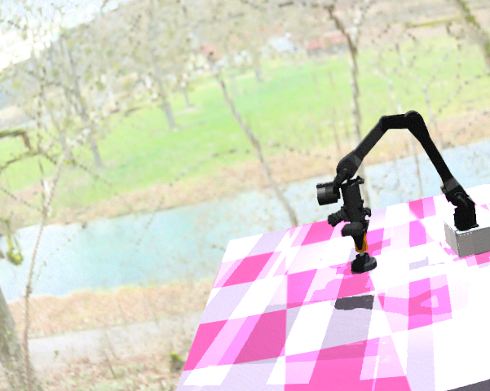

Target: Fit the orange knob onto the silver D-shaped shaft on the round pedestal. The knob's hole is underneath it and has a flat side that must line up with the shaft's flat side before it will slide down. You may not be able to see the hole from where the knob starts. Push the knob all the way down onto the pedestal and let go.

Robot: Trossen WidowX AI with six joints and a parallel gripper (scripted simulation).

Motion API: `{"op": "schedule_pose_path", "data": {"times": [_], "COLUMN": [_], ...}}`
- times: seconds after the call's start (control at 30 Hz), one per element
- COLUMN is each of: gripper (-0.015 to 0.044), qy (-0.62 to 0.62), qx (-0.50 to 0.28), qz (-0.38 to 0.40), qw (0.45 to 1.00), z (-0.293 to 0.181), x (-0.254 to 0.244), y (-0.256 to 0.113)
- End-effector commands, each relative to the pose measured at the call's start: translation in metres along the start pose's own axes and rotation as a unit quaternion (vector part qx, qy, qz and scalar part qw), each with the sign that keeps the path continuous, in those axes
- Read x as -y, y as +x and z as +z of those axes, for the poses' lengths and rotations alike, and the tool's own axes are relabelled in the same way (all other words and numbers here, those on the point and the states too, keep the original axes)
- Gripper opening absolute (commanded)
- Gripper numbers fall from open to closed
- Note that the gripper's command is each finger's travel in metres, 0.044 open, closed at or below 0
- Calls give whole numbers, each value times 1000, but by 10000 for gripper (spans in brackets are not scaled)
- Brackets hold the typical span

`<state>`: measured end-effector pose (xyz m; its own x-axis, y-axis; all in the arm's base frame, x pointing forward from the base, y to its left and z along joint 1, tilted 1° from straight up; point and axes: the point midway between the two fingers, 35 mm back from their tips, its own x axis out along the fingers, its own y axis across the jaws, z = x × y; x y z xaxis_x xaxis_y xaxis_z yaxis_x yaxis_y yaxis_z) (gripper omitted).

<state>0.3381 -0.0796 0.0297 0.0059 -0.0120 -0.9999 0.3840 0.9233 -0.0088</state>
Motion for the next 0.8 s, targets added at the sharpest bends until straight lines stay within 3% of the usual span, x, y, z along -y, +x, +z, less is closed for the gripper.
{"op": "schedule_pose_path", "data": {"times": [0.0, 0.77], "gripper": [0, 0], "qy": [2, 5], "qx": [4, 4], "qz": [-1, -1], "qw": [1000, 1000], "z": [-1, 0], "x": [0, 0], "y": [0, 2]}}
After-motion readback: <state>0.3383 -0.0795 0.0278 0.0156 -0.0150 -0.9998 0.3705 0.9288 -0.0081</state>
